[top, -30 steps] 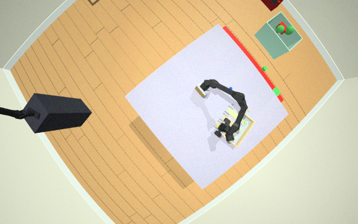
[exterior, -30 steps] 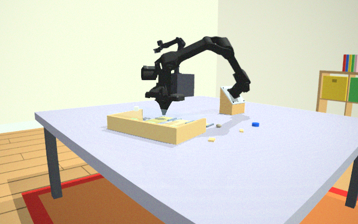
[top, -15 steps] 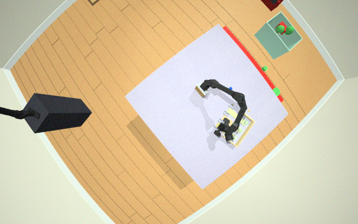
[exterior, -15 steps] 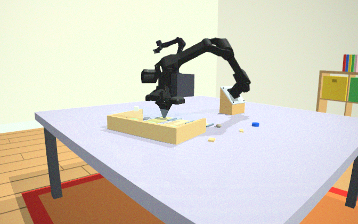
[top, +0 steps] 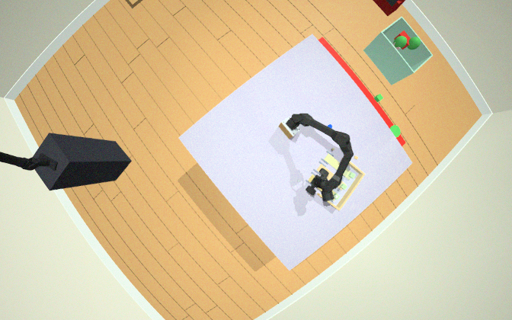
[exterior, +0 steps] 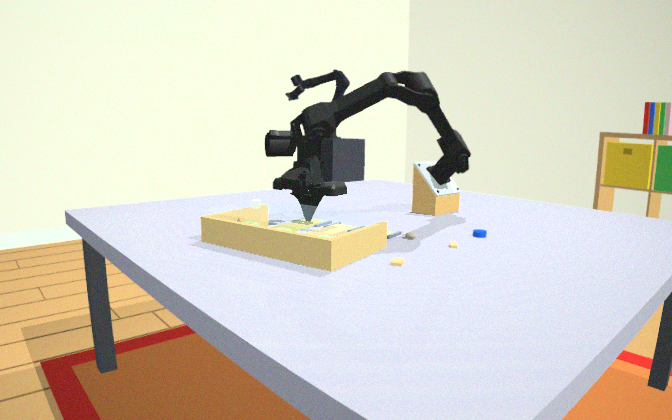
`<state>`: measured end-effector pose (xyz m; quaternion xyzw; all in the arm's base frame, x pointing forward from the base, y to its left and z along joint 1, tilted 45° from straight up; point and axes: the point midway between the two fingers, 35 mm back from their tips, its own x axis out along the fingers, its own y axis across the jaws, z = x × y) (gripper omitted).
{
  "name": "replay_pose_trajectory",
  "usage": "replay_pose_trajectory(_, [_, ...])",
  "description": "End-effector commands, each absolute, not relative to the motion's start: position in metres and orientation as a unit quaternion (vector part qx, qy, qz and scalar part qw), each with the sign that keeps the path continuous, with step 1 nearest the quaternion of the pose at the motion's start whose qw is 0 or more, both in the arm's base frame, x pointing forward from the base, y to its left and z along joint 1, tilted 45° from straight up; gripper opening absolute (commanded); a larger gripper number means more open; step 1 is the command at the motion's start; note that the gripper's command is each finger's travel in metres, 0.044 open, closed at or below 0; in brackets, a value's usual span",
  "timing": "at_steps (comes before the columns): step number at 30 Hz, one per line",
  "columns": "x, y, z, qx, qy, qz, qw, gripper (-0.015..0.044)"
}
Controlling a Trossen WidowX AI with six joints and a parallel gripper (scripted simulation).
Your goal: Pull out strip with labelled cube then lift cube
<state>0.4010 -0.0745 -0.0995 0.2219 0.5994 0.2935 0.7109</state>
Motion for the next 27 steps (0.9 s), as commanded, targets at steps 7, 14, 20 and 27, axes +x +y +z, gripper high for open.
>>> replay_pose_trajectory(7, [0.4014,-0.0727,-0.0998,0.225,0.598,0.295,0.711,0.0])
replay_pose_trajectory(14, [0.4015,-0.0722,-0.1003,0.225,0.598,0.295,0.711,0.0])
replay_pose_trajectory(20, [0.4017,-0.0719,-0.1008,0.225,0.598,0.295,0.711,0.0])
replay_pose_trajectory(27, [0.402,-0.0715,-0.1014,0.225,0.598,0.295,0.711,0.0])
